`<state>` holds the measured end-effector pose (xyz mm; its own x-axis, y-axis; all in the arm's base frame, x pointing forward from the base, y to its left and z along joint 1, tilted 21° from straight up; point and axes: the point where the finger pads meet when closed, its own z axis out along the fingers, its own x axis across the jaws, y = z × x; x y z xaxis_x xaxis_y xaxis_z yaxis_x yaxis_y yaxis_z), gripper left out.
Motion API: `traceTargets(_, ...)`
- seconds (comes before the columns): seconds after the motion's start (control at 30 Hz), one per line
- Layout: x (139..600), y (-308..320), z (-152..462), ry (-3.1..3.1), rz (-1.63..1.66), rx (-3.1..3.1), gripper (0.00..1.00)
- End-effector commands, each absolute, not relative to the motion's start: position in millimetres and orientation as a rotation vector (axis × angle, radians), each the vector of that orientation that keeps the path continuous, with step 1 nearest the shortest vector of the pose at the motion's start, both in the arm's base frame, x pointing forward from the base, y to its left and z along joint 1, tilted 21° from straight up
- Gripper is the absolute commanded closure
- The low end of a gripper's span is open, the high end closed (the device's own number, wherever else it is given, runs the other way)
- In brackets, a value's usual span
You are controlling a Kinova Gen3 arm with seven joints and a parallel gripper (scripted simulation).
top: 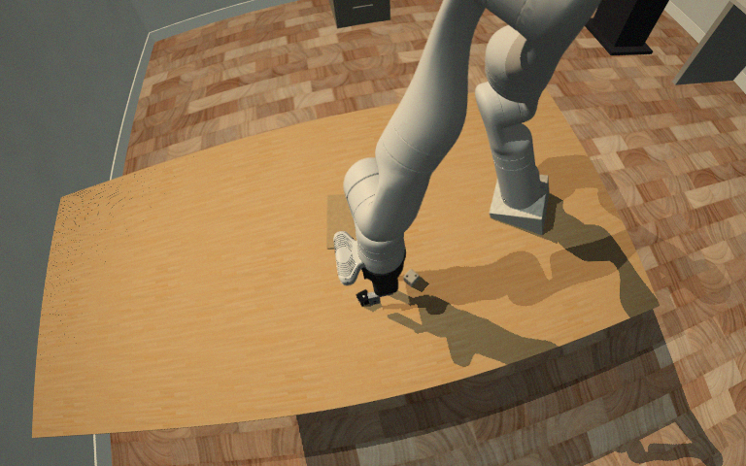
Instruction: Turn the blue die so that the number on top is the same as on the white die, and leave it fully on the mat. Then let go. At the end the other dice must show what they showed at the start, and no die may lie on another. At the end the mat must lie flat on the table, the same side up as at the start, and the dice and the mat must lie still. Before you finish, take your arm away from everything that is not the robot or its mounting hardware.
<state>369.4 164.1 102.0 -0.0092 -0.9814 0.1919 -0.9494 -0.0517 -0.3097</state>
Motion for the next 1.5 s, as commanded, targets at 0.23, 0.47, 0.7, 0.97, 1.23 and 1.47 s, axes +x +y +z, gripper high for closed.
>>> traceTargets(0.23, 369, 163, 102, 2.094, -0.555, -2.163, 0.0)
traceTargets(0.47, 369, 163, 102, 2.094, -0.555, -2.163, 0.0)
traceTargets(0.7, 369, 163, 102, 2.094, -0.555, -2.163, 0.0)
traceTargets(0.97, 367, 164, 110, 2.094, -0.555, -2.163, 0.0)
traceTargets(1.23, 359, 169, 134, 2.094, -0.555, -2.163, 0.0)
traceTargets(1.47, 346, 177, 171, 2.094, -0.555, -2.163, 0.0)
